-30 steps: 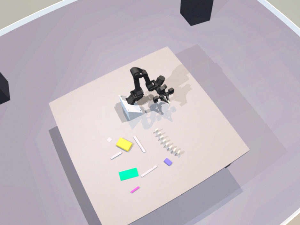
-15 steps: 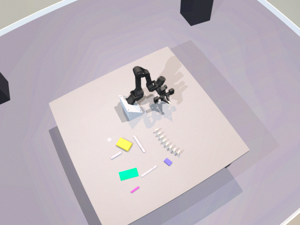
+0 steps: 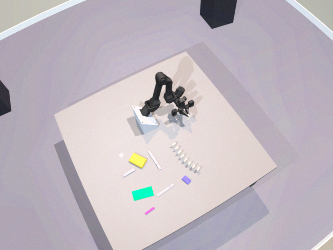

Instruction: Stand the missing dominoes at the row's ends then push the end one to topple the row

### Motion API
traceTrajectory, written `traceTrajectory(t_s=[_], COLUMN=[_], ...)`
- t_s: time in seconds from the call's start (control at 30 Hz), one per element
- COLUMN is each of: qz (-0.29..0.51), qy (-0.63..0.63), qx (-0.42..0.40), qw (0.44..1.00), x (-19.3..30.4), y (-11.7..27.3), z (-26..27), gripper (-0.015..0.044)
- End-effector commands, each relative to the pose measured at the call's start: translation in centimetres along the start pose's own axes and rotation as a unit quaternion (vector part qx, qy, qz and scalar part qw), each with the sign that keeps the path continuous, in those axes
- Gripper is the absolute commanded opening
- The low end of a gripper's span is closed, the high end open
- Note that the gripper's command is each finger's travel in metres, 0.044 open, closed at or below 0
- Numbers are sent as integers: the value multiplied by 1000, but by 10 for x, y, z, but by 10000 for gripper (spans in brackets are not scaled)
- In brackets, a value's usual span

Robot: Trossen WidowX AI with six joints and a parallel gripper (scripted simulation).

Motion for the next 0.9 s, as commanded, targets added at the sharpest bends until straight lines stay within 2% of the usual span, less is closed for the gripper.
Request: traceTrajectory(t_s=[0.0, 0.87], qz=[0, 4], qy=[1, 13], qx=[1, 3], qw=[1000, 1000], x=[8, 57], y=[-1, -3], z=[0, -11], gripper=[24, 24])
Point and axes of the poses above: the point midway between the two fingers, 35 mm back from their tips, its own y axis back along the fingers, its own z axis across the jaws, x = y × z, the point moved 2 cm from there along y, back along the fingers, and after that the axes turned 8 degrees about -y, right-handed, at the moved point
